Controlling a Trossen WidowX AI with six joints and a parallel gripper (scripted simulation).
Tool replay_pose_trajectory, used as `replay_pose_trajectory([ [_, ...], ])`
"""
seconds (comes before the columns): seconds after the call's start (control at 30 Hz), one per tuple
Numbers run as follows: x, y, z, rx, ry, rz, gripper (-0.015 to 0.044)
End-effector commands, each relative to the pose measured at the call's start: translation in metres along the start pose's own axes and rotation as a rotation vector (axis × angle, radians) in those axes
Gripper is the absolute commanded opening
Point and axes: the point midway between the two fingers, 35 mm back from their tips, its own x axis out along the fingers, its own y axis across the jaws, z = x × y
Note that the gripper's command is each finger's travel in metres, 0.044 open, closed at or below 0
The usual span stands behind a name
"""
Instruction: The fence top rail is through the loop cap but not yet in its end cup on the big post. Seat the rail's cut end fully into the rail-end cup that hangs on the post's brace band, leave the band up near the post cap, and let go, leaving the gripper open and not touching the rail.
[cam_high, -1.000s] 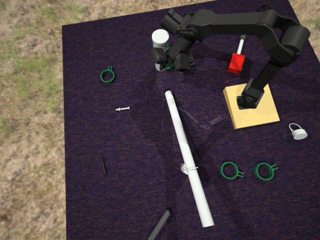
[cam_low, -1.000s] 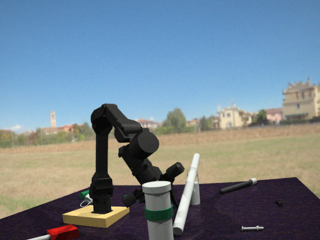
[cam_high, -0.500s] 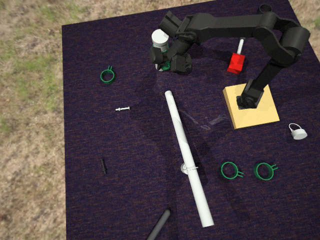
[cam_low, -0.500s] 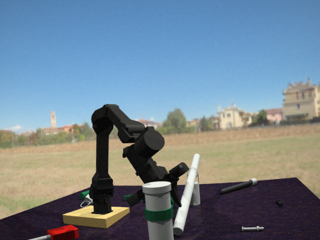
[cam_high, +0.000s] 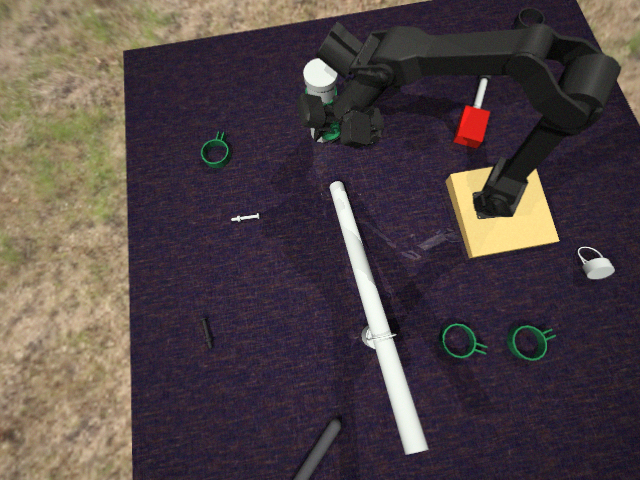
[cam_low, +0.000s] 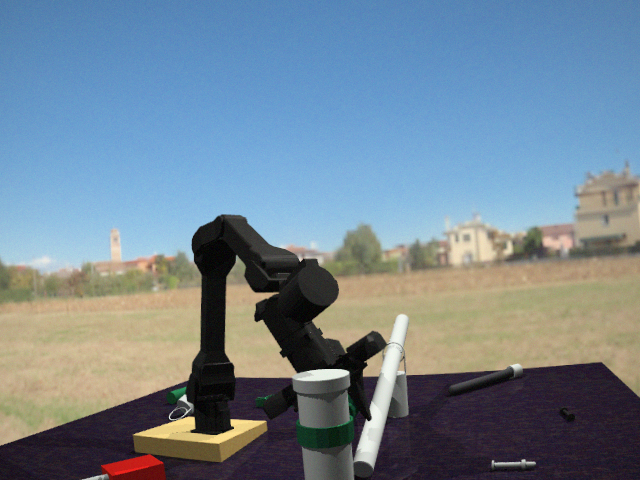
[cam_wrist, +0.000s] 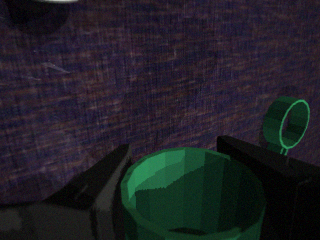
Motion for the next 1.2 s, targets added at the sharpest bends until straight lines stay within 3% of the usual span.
replay_pose_trajectory([
  [0.0, 0.0, 0.001, -0.001, -0.007, -0.003, 0.0, 0.0],
  [0.33, 0.0, 0.0, 0.0, -0.002, -0.001, 0.0, 0.0],
  [0.9, -0.018, -0.012, 0.021, 0.005, 0.001, 0.0, 0.044],
  [1.17, -0.031, -0.02, 0.038, 0.014, -0.002, -0.005, 0.044],
])
